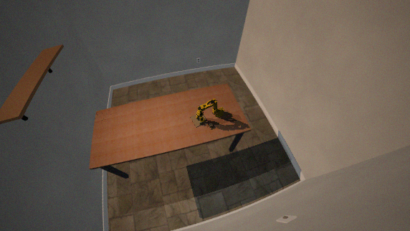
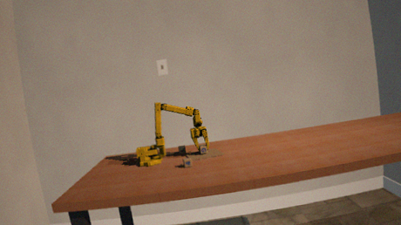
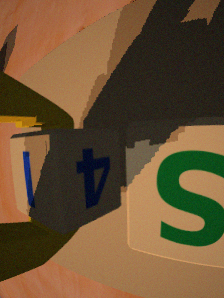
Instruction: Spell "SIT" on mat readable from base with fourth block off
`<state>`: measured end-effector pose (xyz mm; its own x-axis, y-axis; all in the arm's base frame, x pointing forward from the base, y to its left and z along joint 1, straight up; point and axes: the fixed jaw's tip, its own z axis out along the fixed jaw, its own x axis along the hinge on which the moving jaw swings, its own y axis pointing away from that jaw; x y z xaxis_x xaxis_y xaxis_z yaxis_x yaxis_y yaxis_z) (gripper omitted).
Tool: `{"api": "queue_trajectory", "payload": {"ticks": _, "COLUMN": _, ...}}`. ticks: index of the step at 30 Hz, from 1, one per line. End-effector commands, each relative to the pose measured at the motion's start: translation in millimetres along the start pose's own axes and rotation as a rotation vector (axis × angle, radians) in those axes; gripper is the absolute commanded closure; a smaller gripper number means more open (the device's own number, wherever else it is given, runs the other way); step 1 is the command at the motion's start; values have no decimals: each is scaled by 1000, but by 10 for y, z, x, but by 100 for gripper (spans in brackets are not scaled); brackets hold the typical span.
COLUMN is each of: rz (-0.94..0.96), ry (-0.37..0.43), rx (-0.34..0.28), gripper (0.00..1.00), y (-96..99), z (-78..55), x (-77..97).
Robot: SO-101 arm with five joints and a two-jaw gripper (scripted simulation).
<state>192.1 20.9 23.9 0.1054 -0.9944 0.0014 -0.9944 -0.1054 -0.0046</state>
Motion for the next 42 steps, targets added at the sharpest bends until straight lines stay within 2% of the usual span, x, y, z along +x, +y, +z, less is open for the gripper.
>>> {"api": "queue_trajectory", "payload": {"ticks": 1, "rz": 0, "ry": -2, "rx": 66, "gripper": 100, "y": -87, "z": -75, "x": -11}}
{"api": "queue_trajectory", "payload": {"ticks": 10, "rz": 0, "ry": -2, "rx": 66, "gripper": 100, "y": -87, "z": -65, "x": -11}}
{"api": "queue_trajectory", "payload": {"ticks": 20, "rz": 0, "ry": -2, "rx": 66, "gripper": 84, "y": -87, "z": -65, "x": -11}}
{"api": "queue_trajectory", "payload": {"ticks": 31, "rz": 0, "ry": -2, "rx": 66, "gripper": 82, "y": -87, "z": -65, "x": -11}}
{"api": "queue_trajectory", "payload": {"ticks": 42, "rz": 0, "ry": -2, "rx": 66, "gripper": 74, "y": -87, "z": -65, "x": -11}}
